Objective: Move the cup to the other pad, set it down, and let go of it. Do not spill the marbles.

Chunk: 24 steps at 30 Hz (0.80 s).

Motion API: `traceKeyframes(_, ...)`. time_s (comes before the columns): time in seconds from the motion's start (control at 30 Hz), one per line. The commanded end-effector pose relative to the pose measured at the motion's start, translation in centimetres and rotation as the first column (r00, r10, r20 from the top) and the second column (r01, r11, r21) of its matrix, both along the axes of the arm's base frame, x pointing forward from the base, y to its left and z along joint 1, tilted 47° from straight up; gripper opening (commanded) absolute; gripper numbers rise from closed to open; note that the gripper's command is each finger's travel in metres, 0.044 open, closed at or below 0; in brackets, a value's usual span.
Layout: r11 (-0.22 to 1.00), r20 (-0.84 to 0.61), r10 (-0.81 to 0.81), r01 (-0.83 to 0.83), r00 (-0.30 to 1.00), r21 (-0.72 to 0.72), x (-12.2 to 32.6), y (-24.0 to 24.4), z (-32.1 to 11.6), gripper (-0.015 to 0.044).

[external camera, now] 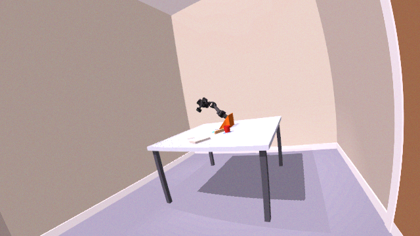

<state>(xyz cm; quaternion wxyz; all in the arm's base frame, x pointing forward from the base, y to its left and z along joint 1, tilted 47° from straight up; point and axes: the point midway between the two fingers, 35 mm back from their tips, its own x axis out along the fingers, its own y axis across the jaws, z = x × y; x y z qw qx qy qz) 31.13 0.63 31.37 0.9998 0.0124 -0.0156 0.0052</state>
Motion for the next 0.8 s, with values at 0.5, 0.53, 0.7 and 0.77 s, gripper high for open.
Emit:
traceKeyframes(0.5, 0.756, -0.791, -0.206, 0.607, 0.576, 0.245, 6.0, 2.3, -20.0, 0.0148)
traceKeyframes(0.53, 0.726, -0.818, -0.231, 0.653, 0.526, 0.215, 5.8, 2.5, -21.3, 0.0148)
traceKeyframes(0.7, 0.568, -0.883, -0.374, 0.823, 0.285, 0.026, 4.5, 2.9, -26.8, 0.0148)
traceKeyframes(0.77, 0.501, -0.878, -0.435, 0.864, 0.199, -0.053, 3.9, 3.0, -28.6, 0.0148)
